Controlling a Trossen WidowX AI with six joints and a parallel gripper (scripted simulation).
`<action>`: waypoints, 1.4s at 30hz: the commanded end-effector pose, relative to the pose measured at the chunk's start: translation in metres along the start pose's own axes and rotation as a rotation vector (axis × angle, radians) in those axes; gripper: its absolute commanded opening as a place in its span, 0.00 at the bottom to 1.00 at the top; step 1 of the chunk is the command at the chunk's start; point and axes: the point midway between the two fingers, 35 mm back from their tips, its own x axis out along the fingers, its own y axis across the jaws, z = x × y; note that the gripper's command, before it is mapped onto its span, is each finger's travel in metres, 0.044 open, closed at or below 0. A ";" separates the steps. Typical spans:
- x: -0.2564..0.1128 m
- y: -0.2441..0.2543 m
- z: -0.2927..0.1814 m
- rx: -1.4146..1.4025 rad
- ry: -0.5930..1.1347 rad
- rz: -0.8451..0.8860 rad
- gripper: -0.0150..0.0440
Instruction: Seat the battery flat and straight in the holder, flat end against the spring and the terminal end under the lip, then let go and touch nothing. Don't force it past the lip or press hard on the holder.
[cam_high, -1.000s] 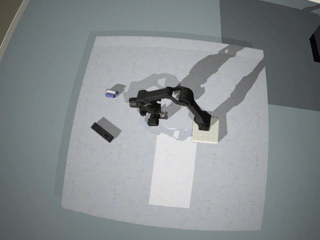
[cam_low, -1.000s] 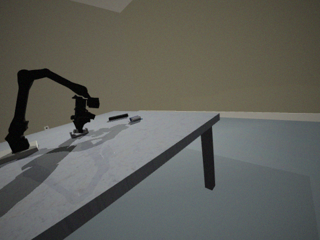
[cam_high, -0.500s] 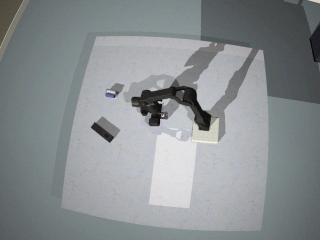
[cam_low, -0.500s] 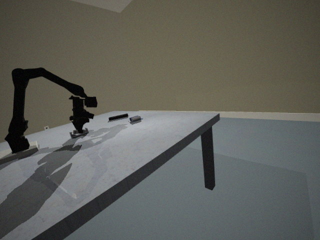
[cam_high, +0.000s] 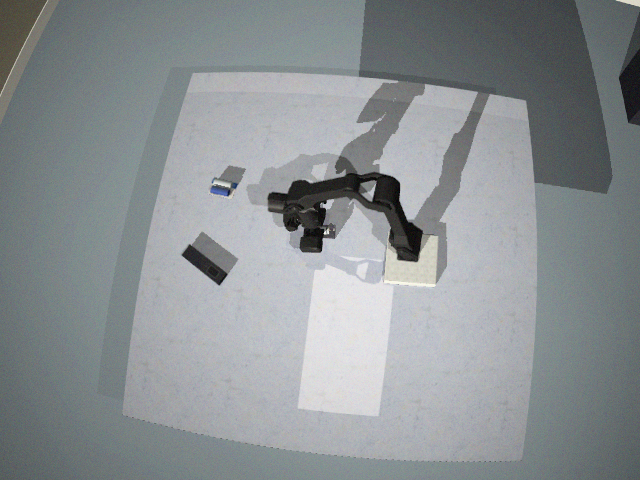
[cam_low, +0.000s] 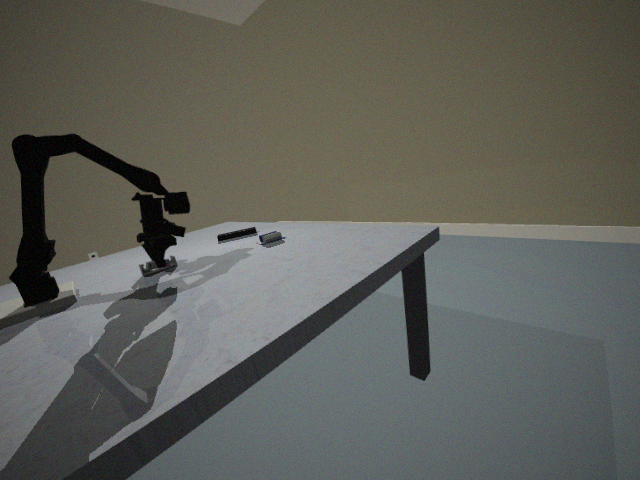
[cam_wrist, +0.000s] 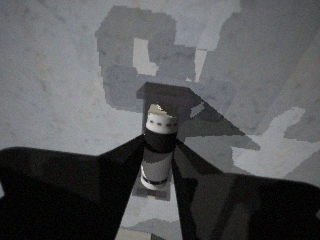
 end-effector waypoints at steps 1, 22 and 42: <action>0.001 0.000 0.005 -0.004 -0.039 0.003 0.39; 0.003 0.000 0.001 -0.011 -0.147 -0.001 0.39; 0.005 0.000 -0.011 -0.012 -0.163 -0.005 0.39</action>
